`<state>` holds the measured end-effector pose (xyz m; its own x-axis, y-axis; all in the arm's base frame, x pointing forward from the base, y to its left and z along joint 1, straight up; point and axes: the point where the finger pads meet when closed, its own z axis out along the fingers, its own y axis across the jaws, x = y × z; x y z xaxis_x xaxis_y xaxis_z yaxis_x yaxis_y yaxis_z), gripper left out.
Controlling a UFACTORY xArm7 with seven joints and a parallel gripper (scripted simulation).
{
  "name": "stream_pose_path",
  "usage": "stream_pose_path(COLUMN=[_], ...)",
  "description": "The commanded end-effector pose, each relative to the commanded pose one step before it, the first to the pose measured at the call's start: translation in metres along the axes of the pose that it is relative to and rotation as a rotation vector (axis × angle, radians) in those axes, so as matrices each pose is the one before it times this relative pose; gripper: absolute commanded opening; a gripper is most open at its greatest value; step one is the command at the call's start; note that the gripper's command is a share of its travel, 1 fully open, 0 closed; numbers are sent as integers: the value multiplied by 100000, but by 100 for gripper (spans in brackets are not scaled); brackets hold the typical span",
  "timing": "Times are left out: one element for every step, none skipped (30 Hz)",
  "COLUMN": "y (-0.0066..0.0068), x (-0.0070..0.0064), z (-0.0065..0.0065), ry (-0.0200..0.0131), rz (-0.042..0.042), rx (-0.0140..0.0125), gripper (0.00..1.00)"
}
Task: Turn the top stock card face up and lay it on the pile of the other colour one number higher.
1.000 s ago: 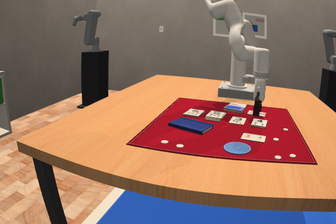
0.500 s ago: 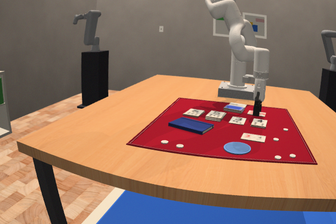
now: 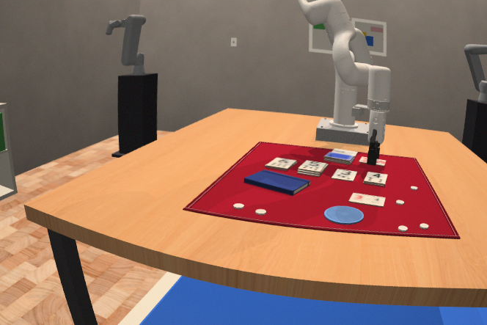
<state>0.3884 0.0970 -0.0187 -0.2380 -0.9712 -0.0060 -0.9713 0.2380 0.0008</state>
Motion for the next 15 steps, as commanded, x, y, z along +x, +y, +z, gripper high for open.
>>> stream_pose_path(y=[-80,0,-1,1,-2,1,-1,-1,0,1,1,0,0,0,0], x=[-35,0,0,1,-1,1,0,0,0,1,0,0,0,0,0], z=[-1043,-309,-296,-276,-250,-217,-182,-145,-107,-71,-40,-16,-2,0,0], ry=[-169,0,0,0,-1,0,0,0,0,0,0,0,0,0,0], rz=[-38,0,-1,2,-2,2,-1,-1,1,1,1,0,0,0,0], rx=[70,0,1,-3,4,-3,1,1,-1,-2,-1,-1,0,0,0], gripper=[74,74,74,74,74,74,74,74,74,74,74,74,74,74,74])
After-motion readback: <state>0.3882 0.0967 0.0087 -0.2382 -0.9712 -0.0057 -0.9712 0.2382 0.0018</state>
